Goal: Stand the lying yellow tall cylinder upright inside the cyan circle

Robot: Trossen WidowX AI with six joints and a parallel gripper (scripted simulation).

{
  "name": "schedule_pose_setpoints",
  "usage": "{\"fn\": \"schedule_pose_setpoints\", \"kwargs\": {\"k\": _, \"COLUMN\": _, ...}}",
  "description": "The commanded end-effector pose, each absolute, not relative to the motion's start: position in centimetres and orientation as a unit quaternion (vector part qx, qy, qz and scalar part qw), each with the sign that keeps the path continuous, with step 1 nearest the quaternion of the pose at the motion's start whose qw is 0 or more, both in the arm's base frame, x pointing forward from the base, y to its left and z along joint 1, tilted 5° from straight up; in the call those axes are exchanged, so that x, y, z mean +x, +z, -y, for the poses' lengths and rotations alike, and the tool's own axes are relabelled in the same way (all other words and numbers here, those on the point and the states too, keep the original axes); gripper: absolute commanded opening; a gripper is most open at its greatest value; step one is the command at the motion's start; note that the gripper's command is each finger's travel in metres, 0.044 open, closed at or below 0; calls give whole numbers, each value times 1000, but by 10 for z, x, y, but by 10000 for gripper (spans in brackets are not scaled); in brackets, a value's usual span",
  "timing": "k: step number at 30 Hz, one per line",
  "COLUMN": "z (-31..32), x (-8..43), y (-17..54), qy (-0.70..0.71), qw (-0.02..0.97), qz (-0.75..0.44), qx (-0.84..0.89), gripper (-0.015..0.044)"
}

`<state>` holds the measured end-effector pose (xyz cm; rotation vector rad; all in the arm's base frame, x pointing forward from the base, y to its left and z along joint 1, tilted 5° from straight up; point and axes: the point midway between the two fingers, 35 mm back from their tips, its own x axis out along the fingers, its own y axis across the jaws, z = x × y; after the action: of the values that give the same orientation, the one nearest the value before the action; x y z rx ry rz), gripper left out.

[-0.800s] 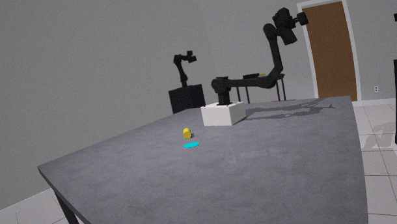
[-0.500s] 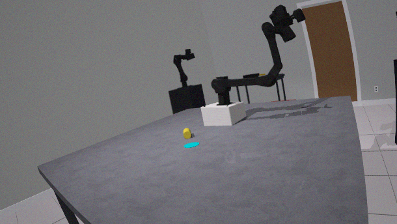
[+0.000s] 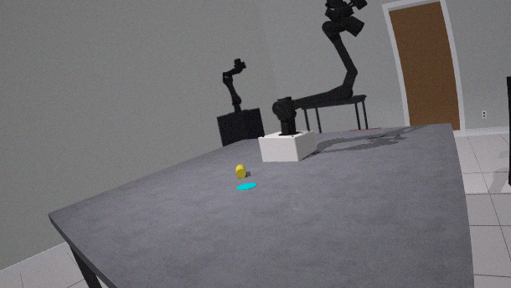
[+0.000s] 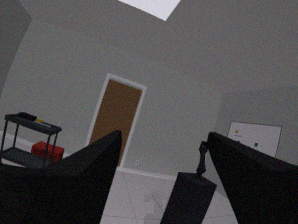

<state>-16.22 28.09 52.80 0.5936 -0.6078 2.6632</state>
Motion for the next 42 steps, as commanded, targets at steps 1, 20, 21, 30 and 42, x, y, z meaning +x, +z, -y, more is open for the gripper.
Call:
{"fn": "schedule_pose_setpoints", "kwargs": {"k": 1, "z": -247, "x": -163, "y": 550, "qy": 928, "qw": 153, "qz": 237, "qx": 243, "gripper": 309}}
{"fn": "schedule_pose_setpoints", "kwargs": {"k": 20, "z": -52, "x": -128, "y": 623, "qy": 845, "qw": 0, "qz": 323, "qx": 426, "gripper": 309}}
{"fn": "schedule_pose_setpoints", "kwargs": {"k": 21, "z": -42, "x": -124, "y": 624, "qy": 839, "qw": -10, "qz": 326, "qx": 436, "gripper": 309}}
{"fn": "schedule_pose_setpoints", "kwargs": {"k": 30, "z": 51, "x": -81, "y": 627, "qy": 777, "qw": -106, "qz": 351, "qx": 511, "gripper": 309}}
{"fn": "schedule_pose_setpoints", "kwargs": {"k": 42, "z": 157, "x": -4, "y": 597, "qy": 672, "qw": -249, "qz": 375, "qx": 589, "gripper": 309}}
